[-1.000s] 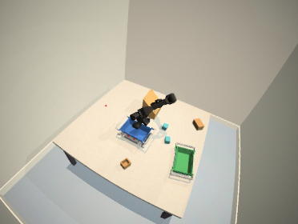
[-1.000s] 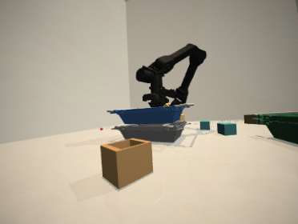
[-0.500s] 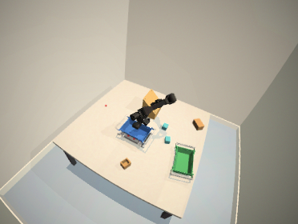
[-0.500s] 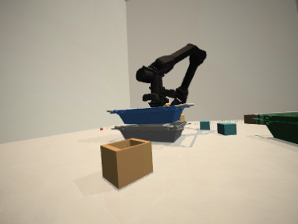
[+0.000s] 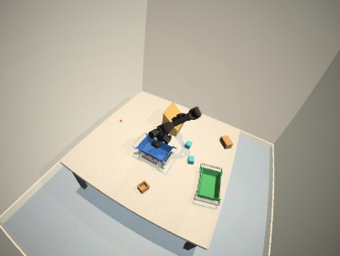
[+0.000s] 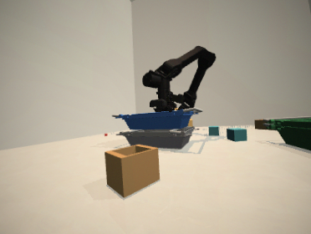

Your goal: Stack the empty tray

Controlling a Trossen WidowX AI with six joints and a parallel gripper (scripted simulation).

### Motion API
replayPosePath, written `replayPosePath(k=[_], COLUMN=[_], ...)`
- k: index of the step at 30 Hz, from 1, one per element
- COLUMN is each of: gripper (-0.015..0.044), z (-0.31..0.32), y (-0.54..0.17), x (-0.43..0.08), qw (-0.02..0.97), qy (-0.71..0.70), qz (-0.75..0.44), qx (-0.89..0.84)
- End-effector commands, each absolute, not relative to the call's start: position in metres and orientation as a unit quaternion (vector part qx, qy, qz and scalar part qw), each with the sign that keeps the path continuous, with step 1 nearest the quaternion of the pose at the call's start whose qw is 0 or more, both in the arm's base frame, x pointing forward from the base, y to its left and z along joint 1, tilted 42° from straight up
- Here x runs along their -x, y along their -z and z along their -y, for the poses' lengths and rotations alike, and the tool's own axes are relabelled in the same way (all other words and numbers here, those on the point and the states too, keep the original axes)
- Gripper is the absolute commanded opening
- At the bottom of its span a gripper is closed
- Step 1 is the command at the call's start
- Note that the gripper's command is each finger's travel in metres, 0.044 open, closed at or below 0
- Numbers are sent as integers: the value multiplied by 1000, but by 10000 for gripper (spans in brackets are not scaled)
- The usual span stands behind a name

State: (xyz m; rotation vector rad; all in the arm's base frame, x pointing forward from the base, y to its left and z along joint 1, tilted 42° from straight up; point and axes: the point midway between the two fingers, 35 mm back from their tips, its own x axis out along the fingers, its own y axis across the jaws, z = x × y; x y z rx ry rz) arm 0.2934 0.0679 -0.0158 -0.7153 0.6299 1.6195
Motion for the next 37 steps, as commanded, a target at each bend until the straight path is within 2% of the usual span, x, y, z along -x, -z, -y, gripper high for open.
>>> replayPosePath(k=[1,8,17,32,37], gripper=[337,440,440,440,440], z=[-68,-68,-64,2,4], y=[17,17,12,-62,-62], x=[-293,-293,-295,-307,-302], qw=[590,590,590,589,591], qy=[-696,-696,-695,-695,-694], qz=[-272,-272,-271,-274,-275], qx=[305,305,308,306,304])
